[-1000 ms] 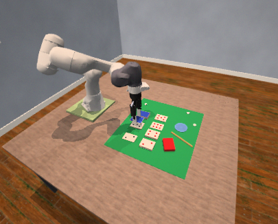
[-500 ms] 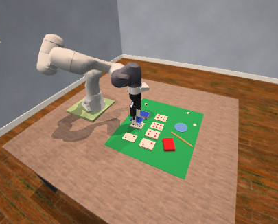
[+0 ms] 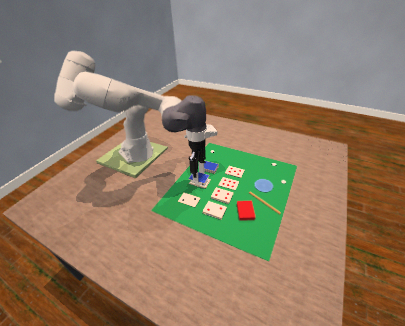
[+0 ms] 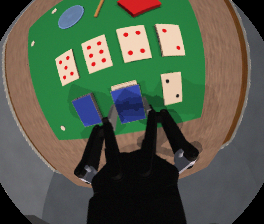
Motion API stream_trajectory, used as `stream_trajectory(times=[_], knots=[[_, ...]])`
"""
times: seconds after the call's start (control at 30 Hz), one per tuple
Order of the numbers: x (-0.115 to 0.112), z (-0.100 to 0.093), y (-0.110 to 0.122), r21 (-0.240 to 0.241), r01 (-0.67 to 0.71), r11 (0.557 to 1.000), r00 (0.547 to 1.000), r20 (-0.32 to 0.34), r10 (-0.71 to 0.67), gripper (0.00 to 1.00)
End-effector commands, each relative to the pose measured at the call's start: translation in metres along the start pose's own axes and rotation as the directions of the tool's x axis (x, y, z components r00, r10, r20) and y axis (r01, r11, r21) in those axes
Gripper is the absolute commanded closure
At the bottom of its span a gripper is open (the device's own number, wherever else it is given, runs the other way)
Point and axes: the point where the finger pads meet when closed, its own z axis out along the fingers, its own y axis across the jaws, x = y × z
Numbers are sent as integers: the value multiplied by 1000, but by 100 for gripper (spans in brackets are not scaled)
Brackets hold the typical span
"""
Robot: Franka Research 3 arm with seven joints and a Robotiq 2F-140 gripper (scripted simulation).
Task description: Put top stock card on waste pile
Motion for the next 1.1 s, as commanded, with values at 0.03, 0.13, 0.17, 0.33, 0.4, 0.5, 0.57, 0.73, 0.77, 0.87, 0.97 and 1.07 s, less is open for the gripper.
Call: stream_trajectory(times=[0.03,0.13,0.17,0.33,0.4,0.5,0.57,0.73,0.77,0.87,0.97,1.07], knots=[[2,5,-1,1,-5,1000,1000,-8,5,57],[2,9,-1,1,-5,1000,1000,-8,5,57],[2,10,-1,1,-5,1000,1000,-8,5,57],[2,16,0,1,-5,1000,1000,-8,5,57],[2,18,0,1,-5,1000,1000,-8,5,57],[2,19,0,1,-5,1000,1000,-8,5,57],[2,20,0,1,-5,1000,1000,-8,5,57],[2,21,0,1,-5,1000,1000,-8,5,57],[2,21,0,1,-5,1000,1000,-8,5,57],[2,21,0,1,-5,1000,1000,-8,5,57],[2,21,0,1,-5,1000,1000,-8,5,57],[2,21,0,1,-5,1000,1000,-8,5,57]])
